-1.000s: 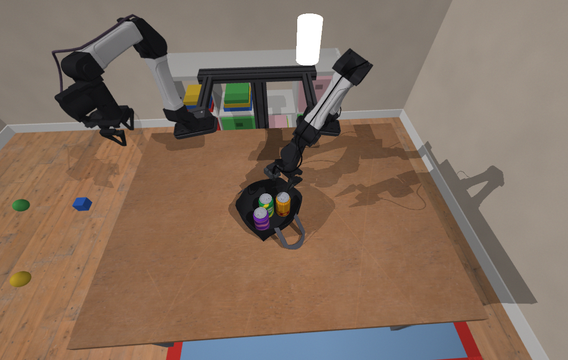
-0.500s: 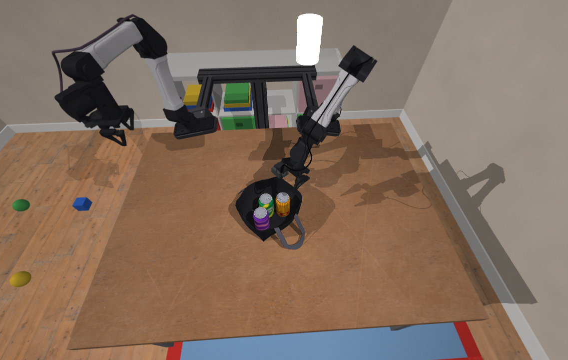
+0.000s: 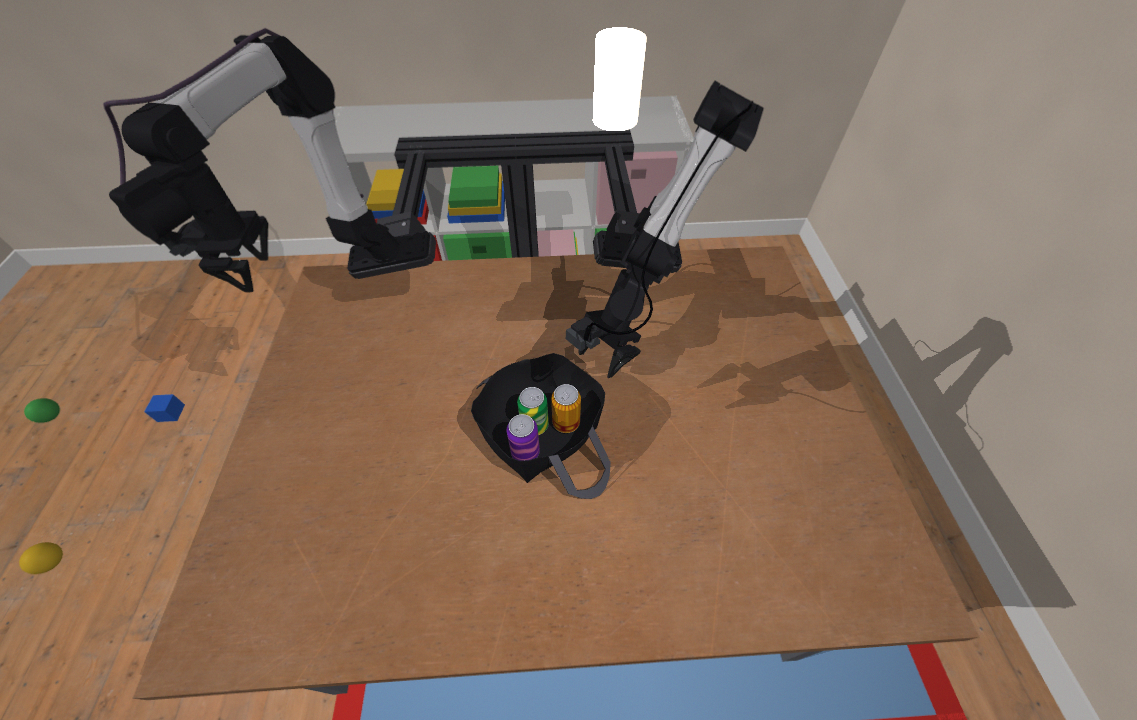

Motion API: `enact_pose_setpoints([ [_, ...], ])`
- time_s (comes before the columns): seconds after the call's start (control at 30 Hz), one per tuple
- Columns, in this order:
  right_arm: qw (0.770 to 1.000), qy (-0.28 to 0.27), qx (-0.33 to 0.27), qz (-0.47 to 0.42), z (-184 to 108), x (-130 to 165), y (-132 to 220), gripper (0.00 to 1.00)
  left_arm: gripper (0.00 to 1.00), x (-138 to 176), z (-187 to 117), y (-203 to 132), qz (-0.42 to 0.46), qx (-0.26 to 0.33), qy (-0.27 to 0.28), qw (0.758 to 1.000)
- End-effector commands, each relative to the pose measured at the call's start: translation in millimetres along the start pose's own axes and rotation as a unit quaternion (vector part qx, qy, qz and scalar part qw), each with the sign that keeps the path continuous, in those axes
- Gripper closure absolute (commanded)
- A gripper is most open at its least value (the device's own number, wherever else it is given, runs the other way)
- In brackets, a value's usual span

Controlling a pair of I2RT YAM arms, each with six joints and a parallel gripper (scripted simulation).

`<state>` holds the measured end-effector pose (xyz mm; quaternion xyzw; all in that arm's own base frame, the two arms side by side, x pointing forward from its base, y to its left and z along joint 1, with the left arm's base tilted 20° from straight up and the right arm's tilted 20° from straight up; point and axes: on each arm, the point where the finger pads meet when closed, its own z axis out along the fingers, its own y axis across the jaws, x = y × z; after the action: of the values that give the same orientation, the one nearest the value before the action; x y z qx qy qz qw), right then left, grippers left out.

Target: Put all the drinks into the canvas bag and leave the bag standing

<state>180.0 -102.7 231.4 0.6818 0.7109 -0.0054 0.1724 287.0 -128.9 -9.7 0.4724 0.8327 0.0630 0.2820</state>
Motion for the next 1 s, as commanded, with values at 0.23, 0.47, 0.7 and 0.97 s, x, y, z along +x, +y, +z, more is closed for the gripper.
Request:
enact_pose_setpoints([
  [0.23,1.0,-0.01,-0.015,-0.003,-6.5,-3.6,4.4,0.14,0.14,-0.5,-9.8,1.3,0.013,0.004,-0.019,1.0],
  [0.47,1.0,-0.01,-0.015,-0.003,-6.5,-3.6,4.4,0.14,0.14,25.7,-15.3,2.2,0.017,0.021,0.001,1.0],
  [0.7,1.0,-0.01,-0.015,-0.003,-6.5,-3.6,4.4,0.14,0.14,37.5,-21.6,7.4,0.018,0.024,0.0,1.0],
  [0.97,1.0,-0.01,-0.015,-0.003,-6.5,-3.6,4.4,0.14,0.14,54.9,-31.7,17.5,0.019,0.025,-0.002,1.0],
])
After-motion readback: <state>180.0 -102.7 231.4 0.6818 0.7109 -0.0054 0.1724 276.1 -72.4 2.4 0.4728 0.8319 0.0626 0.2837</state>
